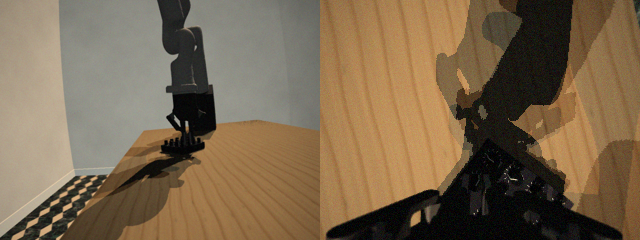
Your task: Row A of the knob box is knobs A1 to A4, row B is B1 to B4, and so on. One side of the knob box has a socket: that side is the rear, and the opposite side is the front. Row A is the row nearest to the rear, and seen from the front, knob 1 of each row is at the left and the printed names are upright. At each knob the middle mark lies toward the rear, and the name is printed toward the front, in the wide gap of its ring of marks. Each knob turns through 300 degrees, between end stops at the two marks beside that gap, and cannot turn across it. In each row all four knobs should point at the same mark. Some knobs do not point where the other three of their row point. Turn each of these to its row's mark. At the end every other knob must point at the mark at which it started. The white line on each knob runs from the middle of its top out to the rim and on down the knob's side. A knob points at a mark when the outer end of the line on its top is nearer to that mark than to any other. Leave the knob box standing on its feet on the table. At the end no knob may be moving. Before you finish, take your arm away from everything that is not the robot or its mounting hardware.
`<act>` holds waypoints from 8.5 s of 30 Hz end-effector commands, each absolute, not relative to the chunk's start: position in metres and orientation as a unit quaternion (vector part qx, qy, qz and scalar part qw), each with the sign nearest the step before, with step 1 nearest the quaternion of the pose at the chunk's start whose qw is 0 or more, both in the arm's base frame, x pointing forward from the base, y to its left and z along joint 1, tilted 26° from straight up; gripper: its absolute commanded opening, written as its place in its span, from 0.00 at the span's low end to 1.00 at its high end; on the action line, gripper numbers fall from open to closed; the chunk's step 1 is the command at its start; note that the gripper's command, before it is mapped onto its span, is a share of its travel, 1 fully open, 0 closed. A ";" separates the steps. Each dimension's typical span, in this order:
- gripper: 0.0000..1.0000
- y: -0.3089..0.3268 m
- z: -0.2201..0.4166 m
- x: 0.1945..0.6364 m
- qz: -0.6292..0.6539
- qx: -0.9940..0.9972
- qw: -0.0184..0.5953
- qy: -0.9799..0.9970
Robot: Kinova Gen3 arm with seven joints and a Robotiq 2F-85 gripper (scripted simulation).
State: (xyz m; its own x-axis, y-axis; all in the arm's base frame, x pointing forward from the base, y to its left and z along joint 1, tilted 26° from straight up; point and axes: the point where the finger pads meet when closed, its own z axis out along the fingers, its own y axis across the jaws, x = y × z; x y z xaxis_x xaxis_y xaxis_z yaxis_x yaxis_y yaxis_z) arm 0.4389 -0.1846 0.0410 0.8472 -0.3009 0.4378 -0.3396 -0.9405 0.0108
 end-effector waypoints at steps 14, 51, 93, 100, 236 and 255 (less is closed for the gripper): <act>0.08 -0.185 0.042 0.441 0.213 0.974 0.078 -0.019; 0.08 -0.185 0.043 0.442 0.184 0.943 0.133 0.244; 0.08 -0.185 0.043 0.442 0.174 0.923 0.146 0.312; 0.08 -0.185 0.043 0.442 0.174 0.923 0.146 0.312; 0.19 -0.174 0.095 0.417 0.050 0.543 0.221 0.809; 0.19 -0.174 0.095 0.417 0.050 0.543 0.221 0.809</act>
